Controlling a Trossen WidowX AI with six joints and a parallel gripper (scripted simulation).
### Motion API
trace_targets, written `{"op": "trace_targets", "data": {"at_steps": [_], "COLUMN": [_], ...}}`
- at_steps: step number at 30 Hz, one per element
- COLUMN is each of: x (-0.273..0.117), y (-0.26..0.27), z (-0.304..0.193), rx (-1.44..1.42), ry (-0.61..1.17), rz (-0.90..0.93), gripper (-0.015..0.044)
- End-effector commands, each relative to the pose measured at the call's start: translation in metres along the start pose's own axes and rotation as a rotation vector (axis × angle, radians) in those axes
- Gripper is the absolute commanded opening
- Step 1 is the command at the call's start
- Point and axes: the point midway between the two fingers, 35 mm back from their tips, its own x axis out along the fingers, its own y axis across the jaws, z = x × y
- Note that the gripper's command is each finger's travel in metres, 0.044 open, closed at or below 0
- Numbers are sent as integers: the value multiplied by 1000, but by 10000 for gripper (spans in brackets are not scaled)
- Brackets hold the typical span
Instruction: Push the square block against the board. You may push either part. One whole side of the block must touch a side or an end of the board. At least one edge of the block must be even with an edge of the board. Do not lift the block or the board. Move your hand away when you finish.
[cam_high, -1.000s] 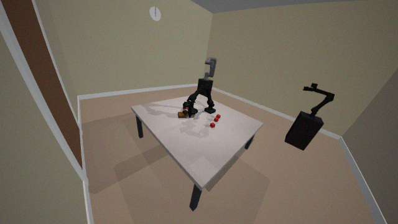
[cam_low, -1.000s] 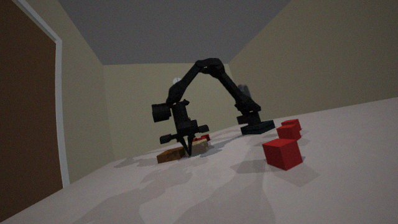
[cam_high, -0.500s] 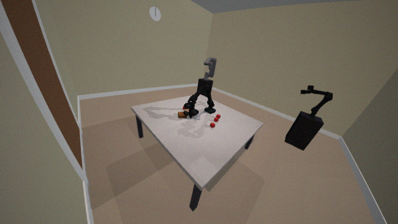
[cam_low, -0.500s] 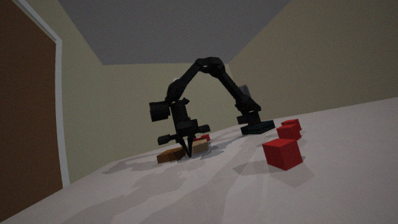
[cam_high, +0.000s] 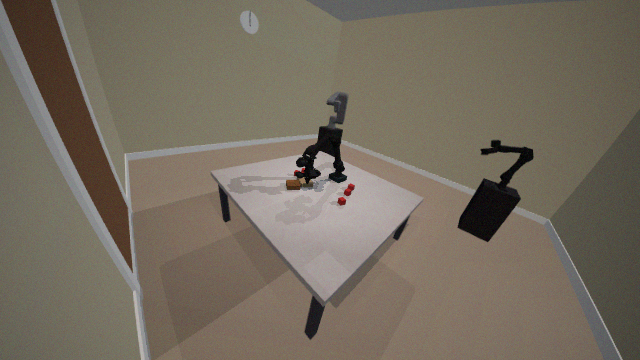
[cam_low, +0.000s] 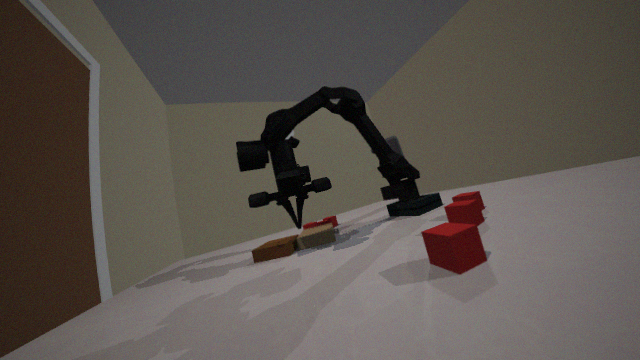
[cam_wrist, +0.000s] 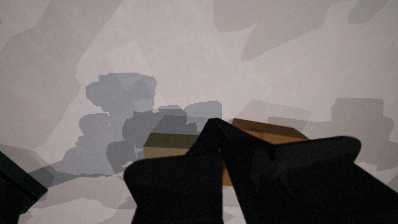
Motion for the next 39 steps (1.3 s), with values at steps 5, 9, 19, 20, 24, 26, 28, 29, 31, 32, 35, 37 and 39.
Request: {"op": "trace_targets", "data": {"at_steps": [5,9,19,20,24,26,28,29,31,32,35,37,39], "x": [0,0,-1,-1,-1,-1,-1,-1,-2,-2,-2,-2,-2], "y": [-7,-11,-18,-19,-21,-21,-22,-22,-22,-23,-23,-23,-23], "z": [-25,-39,-74,-78,-93,-100,-107,-111,-119,-122,-134,-141,-148], "rx": [220,358,705,740,878,948,1017,1052,1121,1156,1260,1329,1398], "ry": [3,5,9,9,10,11,12,12,12,13,13,14,14], "rz": [3,2,-2,-2,-4,-5,-6,-7,-8,-8,-10,-11,-12], "gripper": [0,0,0,0,0,0,0,0,0,0,0,0,0]}}
